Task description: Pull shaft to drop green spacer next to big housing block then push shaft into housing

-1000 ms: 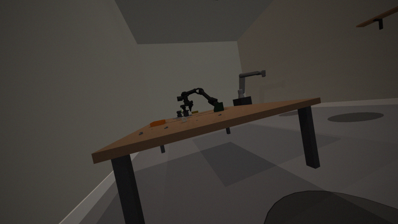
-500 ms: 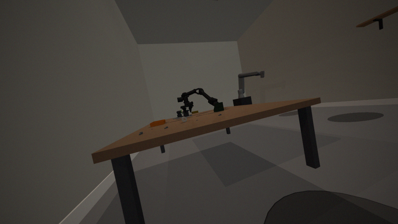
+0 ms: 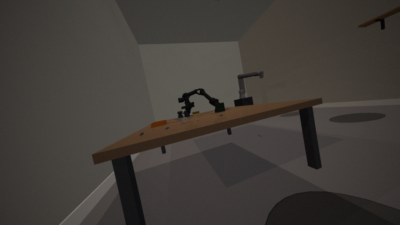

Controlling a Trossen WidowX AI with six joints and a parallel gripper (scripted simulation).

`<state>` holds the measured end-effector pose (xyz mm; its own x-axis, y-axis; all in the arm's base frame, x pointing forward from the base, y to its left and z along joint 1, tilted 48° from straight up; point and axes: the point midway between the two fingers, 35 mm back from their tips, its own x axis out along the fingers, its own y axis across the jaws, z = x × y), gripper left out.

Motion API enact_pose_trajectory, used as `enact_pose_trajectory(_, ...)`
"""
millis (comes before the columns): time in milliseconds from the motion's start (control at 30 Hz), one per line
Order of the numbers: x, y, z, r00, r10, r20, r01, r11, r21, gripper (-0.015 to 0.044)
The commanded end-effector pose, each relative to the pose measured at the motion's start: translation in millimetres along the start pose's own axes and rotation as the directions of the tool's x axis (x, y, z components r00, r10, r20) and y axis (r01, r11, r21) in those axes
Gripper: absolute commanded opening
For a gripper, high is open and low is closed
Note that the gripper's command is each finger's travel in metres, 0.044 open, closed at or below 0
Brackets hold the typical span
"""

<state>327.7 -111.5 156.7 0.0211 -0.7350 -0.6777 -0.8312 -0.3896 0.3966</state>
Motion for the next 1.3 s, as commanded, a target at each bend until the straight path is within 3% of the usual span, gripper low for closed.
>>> enact_pose_trajectory(0, -0.1, 0.0, -0.1, 1.000, 0.000, 0.000, 0.000, 1.000, 0.000, 0.0000)
enact_pose_trajectory(1267, 0.1, -0.1, 18.7, 1.000, 0.001, -0.005, -0.001, 1.000, -0.005, 0.0000)
